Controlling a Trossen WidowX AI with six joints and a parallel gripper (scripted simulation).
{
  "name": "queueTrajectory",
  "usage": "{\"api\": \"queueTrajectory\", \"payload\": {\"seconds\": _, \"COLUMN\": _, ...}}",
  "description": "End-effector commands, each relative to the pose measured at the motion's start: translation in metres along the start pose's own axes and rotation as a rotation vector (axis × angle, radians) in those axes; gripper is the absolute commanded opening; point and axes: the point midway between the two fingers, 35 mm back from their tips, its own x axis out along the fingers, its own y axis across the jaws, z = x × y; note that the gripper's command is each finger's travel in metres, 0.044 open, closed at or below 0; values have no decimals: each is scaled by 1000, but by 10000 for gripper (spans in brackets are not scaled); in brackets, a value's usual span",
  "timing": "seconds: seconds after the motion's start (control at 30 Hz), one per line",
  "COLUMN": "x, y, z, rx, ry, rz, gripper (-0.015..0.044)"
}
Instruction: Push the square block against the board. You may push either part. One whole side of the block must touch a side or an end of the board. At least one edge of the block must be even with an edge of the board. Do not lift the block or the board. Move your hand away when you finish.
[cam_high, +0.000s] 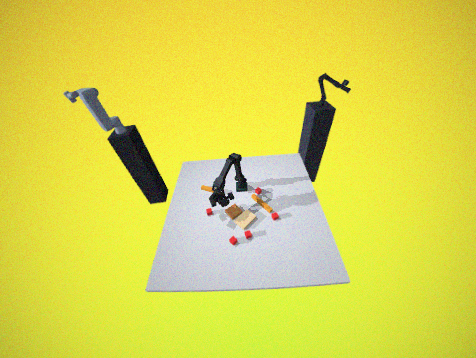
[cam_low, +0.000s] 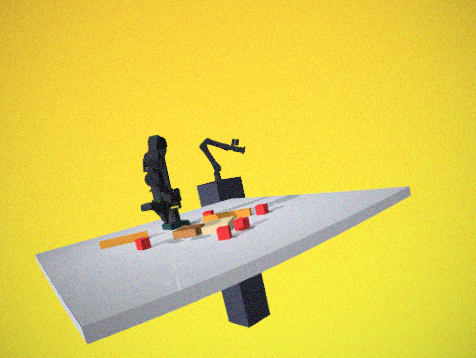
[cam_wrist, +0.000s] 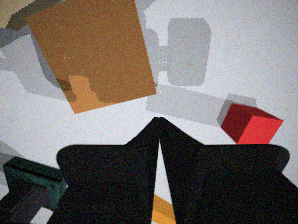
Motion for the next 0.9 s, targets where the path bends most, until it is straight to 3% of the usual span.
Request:
{"api": "queueTrajectory", "payload": {"seconds": 0.0, "x": 3, "y": 5, "z": -10, "rx": -152, "ry": 7, "rz": 2, "gripper": 0}}
{"api": "queueTrajectory", "payload": {"seconds": 0.33, "x": 7, "y": 8, "z": -14, "rx": -239, "ry": 8, "rz": 2, "gripper": 0}}
{"api": "queueTrajectory", "payload": {"seconds": 0.5, "x": 59, "y": 8, "z": -15, "rx": -239, "ry": 8, "rz": 3, "gripper": 0}}
{"api": "queueTrajectory", "payload": {"seconds": 0.87, "x": 59, "y": 9, "z": -11, "rx": -239, "ry": 7, "rz": 3, "gripper": 0}}
